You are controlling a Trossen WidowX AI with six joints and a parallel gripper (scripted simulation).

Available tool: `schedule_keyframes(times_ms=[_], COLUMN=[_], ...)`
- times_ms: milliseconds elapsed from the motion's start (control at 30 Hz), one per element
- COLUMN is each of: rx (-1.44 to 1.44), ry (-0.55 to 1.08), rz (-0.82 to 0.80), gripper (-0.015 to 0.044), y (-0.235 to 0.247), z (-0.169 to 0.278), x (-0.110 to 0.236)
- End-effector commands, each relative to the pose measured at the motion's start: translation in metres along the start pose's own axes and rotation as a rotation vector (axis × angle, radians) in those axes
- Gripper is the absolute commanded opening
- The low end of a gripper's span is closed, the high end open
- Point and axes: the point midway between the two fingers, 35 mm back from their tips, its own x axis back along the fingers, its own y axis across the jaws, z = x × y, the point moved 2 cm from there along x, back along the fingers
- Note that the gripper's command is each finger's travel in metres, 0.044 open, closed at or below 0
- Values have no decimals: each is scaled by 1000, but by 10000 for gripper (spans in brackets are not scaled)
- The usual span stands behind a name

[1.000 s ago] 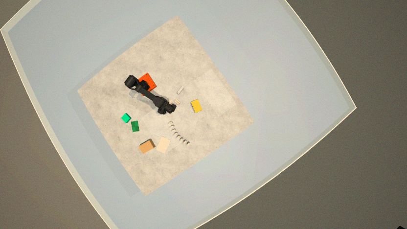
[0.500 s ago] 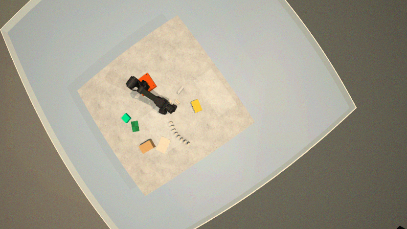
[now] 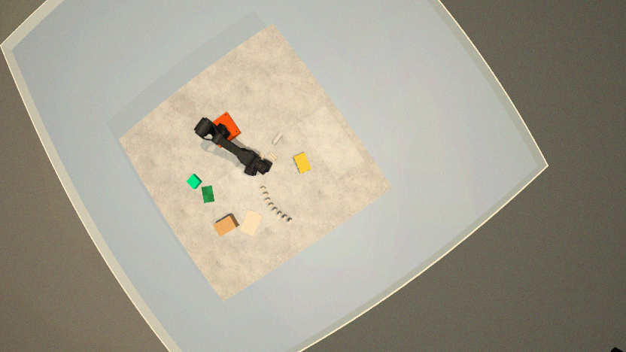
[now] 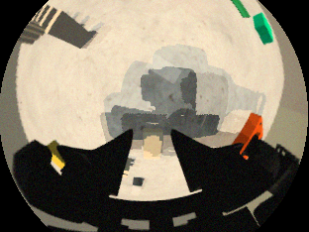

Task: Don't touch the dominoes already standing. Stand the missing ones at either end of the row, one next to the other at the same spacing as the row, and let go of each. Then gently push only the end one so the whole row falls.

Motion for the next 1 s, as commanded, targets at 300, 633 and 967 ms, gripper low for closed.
schedule_keyframes(times_ms=[300, 633, 967], rx=[4, 4, 4], ry=[4, 3, 3], rz=[2, 2, 2], gripper=[107, 107, 107], y=[-1, 0, 0], z=[1, -4, -10], x=[-1, 70, 159])
